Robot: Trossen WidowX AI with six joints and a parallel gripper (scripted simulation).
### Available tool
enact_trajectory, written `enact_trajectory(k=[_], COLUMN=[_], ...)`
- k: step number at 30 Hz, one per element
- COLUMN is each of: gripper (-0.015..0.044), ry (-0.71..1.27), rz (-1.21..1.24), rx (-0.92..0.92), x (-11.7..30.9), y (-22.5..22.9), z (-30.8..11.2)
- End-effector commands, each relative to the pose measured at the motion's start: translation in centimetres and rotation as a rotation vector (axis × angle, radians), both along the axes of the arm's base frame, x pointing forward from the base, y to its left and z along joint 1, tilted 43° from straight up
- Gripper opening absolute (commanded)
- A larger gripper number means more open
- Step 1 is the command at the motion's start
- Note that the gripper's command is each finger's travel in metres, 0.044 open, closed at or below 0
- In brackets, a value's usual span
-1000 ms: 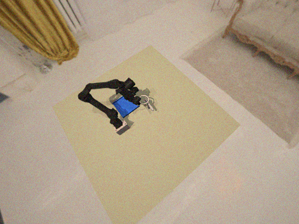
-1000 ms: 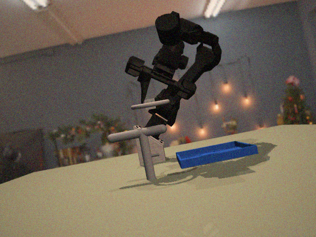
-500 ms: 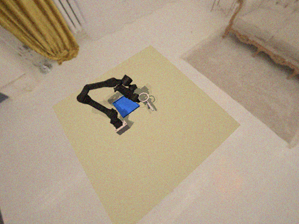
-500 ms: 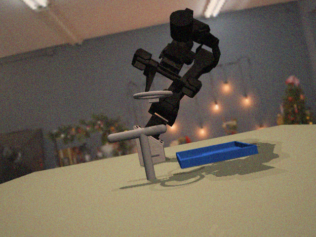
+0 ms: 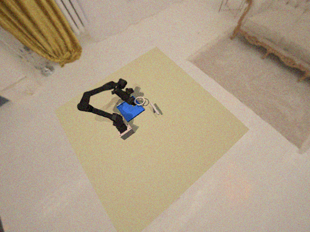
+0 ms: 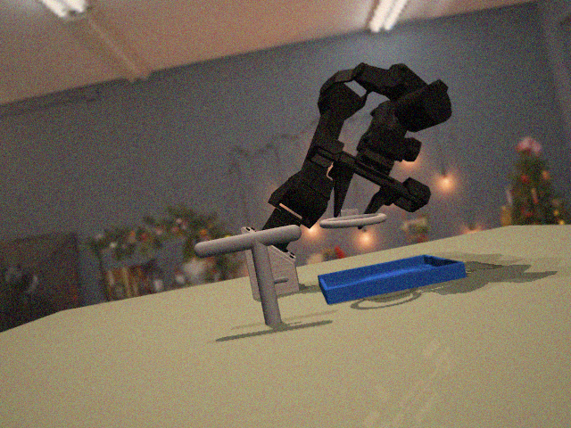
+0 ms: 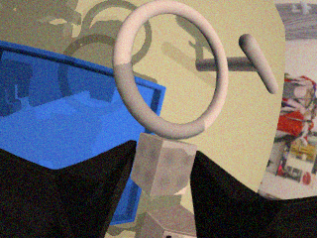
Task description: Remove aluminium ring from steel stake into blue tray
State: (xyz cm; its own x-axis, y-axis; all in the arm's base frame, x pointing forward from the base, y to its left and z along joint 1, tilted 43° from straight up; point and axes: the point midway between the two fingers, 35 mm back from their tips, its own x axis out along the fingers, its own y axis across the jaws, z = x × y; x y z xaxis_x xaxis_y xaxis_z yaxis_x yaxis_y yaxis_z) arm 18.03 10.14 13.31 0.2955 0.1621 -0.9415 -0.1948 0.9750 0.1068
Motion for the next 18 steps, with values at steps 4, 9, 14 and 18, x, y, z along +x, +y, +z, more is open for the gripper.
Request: enact_trajectory(k=[4, 9, 14, 18], gripper=[0.0000, 0.0000, 0.0000, 0.0000], ry=[0.005, -0.006, -0.010, -0.009], rz=[-0.015, -0.018, -0.019, -0.019], rx=[0.008, 0.037, 0.049, 0.049], x=[-4.8, -7.9, -8.9, -8.9], y=[3.1, 4.3, 4.6, 5.5], z=[-0.2, 0.0, 0.0, -0.8])
